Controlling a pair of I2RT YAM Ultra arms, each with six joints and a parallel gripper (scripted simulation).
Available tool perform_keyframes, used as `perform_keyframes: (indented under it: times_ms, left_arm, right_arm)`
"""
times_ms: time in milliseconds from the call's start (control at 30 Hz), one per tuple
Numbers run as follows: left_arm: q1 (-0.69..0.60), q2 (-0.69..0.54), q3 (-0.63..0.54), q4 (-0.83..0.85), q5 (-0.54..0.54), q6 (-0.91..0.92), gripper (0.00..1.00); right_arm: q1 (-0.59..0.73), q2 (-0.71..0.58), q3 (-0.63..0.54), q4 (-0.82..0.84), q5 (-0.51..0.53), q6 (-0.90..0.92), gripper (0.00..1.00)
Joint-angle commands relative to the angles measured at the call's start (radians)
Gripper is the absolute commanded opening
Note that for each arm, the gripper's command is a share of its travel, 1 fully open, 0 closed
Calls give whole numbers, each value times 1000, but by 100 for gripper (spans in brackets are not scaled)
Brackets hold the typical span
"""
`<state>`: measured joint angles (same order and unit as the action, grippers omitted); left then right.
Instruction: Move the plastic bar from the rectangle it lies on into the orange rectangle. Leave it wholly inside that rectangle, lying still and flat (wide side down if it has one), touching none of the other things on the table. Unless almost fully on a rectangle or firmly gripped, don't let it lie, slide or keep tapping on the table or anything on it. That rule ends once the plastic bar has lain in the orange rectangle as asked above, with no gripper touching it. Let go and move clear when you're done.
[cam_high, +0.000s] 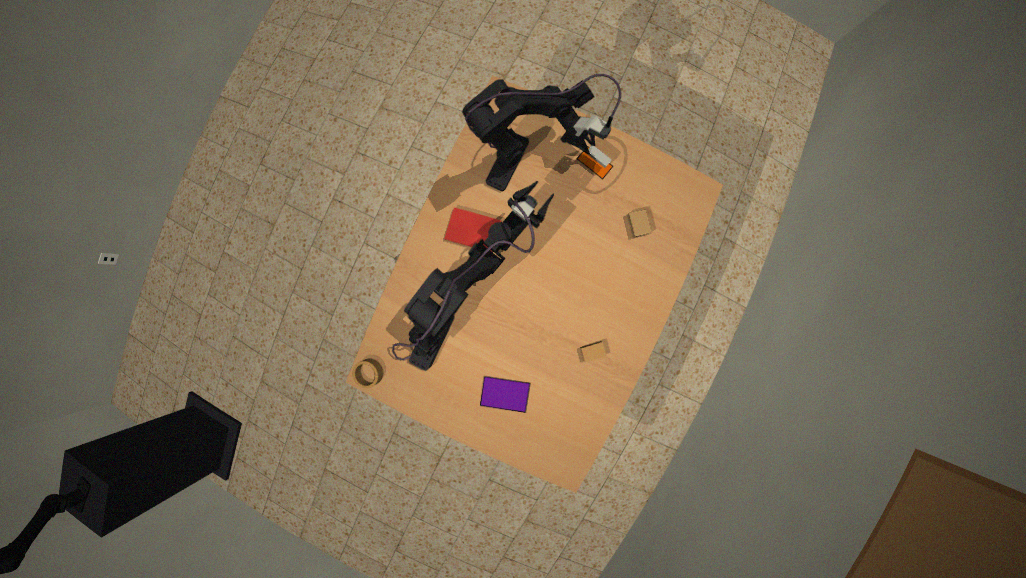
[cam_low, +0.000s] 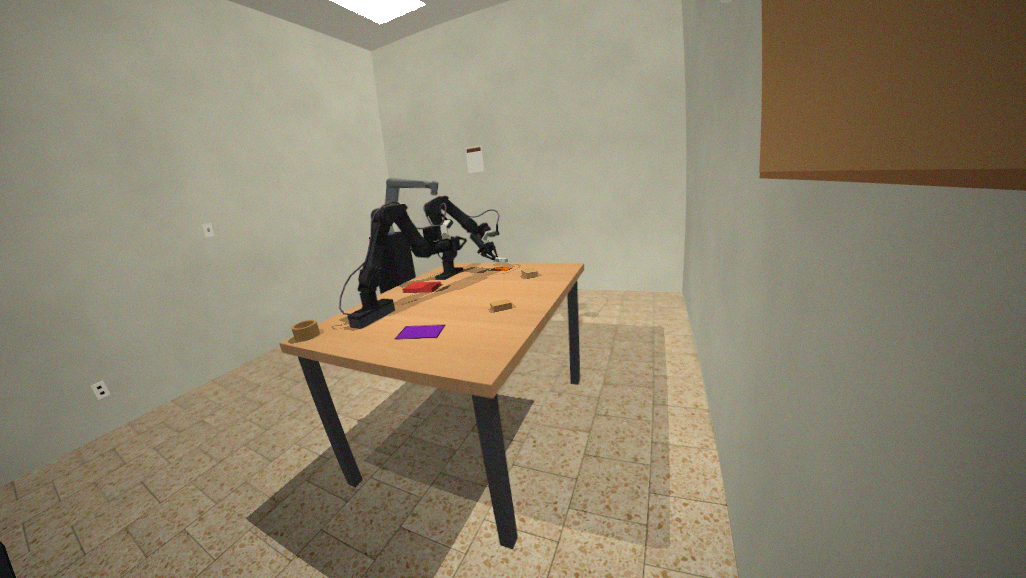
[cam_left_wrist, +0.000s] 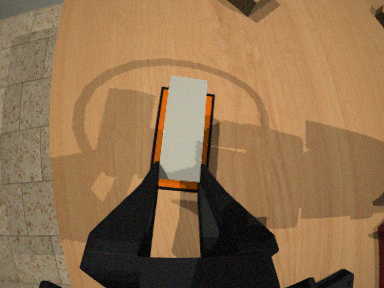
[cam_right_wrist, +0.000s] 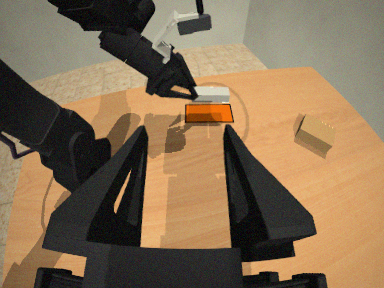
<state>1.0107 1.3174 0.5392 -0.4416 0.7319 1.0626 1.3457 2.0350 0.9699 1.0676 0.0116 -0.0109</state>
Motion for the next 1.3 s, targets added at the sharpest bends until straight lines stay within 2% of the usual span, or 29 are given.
perform_keyframes:
  times_ms: [0,667,1267]
  left_arm:
    - [-3,17,16,27,33,-3,24]
    - [11,88,-91,185,35,16,24]
    - [21,116,-116,232,47,26,24]
  right_arm:
    - [-1,-22,14,8,-1,-3,57]
    - [-1,-22,14,8,-1,-3,57]
    - [-1,-22,14,8,-1,-3,57]
